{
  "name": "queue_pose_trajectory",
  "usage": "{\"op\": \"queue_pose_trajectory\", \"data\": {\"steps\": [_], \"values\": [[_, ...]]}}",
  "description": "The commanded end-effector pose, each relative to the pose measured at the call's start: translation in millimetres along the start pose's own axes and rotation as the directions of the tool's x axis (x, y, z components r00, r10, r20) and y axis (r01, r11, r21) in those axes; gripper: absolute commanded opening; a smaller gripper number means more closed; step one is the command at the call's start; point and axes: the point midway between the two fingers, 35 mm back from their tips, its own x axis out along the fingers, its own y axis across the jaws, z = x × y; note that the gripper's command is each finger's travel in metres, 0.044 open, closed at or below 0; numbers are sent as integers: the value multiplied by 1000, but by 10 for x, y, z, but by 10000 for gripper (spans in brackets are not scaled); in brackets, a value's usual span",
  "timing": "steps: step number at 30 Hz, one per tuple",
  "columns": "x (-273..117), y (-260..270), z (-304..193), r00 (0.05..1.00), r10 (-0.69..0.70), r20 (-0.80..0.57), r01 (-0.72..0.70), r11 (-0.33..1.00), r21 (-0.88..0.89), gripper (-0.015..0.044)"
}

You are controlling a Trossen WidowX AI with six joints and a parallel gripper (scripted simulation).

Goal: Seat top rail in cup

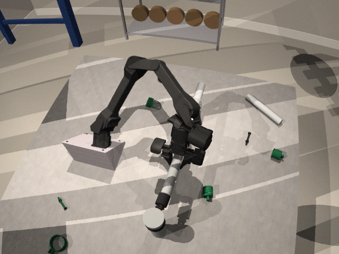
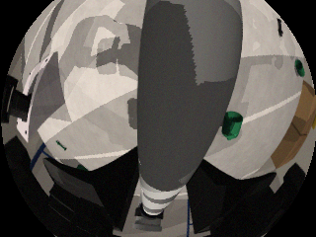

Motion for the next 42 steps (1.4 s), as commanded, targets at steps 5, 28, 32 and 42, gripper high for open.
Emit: {"op": "queue_pose_trajectory", "data": {"steps": [5, 28, 32, 42], "values": [[-17, 5, -74, 1000, -4, -17, 4, 1000, 1, 0], [0, 0, 0, 1000, 0, 0, 0, 1000, 0, 0], [-1, 1, -3, 1000, 0, 0, 0, 1000, 0, 0], [-8, 4, -13, 1000, 0, -4, 0, 1000, 1, 0]]}}
